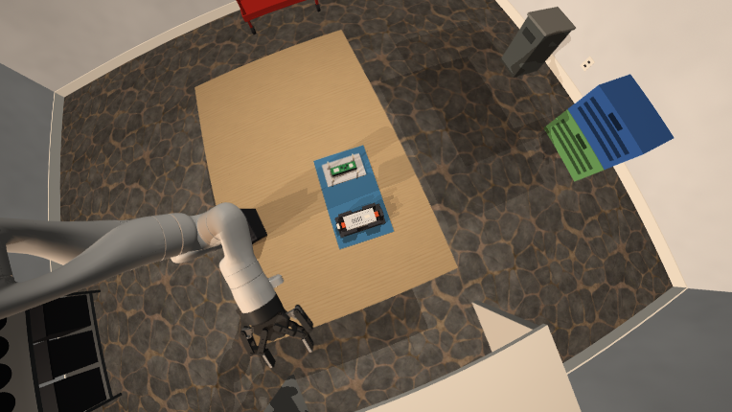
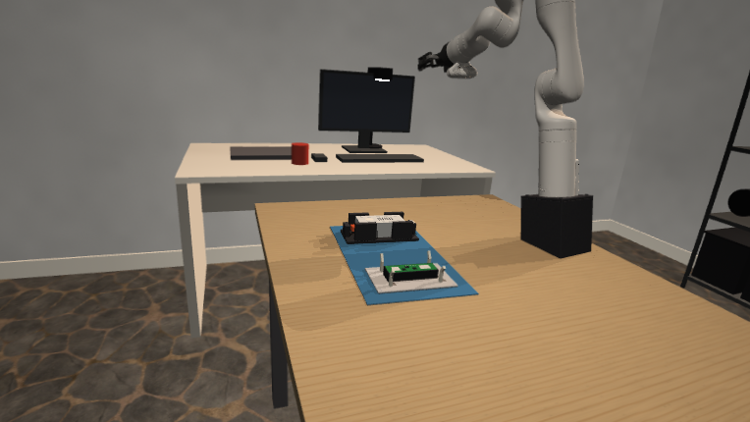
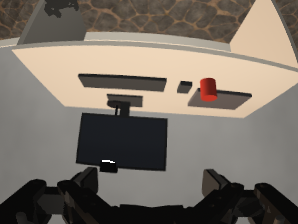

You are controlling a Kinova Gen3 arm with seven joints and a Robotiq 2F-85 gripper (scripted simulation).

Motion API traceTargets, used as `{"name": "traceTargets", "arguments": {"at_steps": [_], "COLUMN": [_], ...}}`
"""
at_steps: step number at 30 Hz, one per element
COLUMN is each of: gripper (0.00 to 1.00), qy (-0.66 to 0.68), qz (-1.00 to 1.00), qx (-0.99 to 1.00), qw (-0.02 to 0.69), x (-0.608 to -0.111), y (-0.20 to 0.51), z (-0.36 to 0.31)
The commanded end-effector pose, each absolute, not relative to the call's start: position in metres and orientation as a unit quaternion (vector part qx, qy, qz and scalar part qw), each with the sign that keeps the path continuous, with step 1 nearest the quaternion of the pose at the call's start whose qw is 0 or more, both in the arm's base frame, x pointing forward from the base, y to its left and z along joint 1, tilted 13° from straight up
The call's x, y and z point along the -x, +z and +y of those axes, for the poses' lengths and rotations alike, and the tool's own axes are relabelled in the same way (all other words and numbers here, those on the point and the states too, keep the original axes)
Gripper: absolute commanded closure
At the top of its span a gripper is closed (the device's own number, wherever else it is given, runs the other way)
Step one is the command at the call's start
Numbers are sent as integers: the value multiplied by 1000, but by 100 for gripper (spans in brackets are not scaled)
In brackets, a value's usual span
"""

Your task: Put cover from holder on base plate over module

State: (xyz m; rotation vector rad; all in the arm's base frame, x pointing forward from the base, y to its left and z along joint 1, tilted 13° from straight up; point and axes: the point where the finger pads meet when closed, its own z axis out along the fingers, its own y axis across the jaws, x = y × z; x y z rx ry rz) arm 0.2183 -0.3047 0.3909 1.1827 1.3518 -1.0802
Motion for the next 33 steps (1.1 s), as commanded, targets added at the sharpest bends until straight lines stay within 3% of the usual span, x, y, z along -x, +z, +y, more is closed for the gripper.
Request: {"name": "traceTargets", "arguments": {"at_steps": [1,2,3,12,19,20,33], "gripper": [0,0,0,0,0,0,0], "qy": [-442,-442,-452,-445,-445,-467,-445], "qz": [563,563,560,563,563,540,561], "qx": [-389,-389,-477,-406,-406,-470,-398], "qw": [580,580,505,566,566,520,574], "x": [-227,-227,-223,-252,-252,-249,-259], "y": [383,383,384,338,338,342,328], "z": [-301,-301,-304,-297,-297,-300,-294]}}
